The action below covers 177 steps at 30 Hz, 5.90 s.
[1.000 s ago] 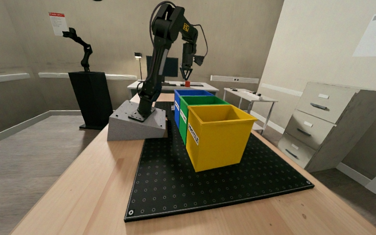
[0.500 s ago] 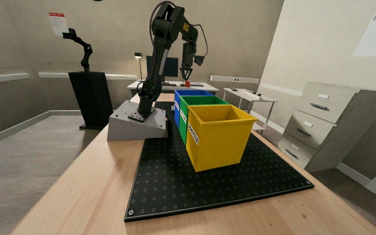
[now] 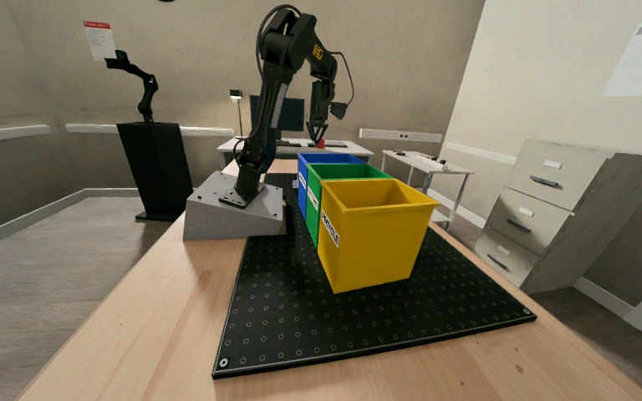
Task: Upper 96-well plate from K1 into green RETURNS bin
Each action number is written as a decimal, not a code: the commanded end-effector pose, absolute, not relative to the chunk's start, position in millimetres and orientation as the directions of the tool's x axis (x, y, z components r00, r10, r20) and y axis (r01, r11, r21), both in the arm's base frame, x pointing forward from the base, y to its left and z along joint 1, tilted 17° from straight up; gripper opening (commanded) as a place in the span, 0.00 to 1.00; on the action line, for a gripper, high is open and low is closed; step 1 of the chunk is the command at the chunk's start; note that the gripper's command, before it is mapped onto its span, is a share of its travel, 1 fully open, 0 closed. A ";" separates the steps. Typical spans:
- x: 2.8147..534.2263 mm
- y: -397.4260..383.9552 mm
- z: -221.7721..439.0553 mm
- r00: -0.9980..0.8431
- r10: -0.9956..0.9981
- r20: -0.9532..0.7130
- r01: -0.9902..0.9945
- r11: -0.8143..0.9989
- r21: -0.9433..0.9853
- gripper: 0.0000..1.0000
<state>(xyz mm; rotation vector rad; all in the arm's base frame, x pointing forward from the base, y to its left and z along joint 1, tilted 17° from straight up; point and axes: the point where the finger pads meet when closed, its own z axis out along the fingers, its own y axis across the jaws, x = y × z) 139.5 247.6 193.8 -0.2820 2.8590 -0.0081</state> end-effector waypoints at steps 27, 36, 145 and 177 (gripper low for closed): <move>154.4 252.9 165.1 -0.935 -0.182 -0.304 -0.197 0.980 0.022 1.00; 157.3 253.9 154.0 -0.934 -0.184 -0.305 -0.200 0.980 0.021 1.00; 188.3 258.9 36.6 -0.938 -0.191 -0.289 -0.196 0.981 -0.011 1.00; 188.7 258.6 36.6 -0.938 -0.193 -0.289 -0.198 0.980 -0.012 0.00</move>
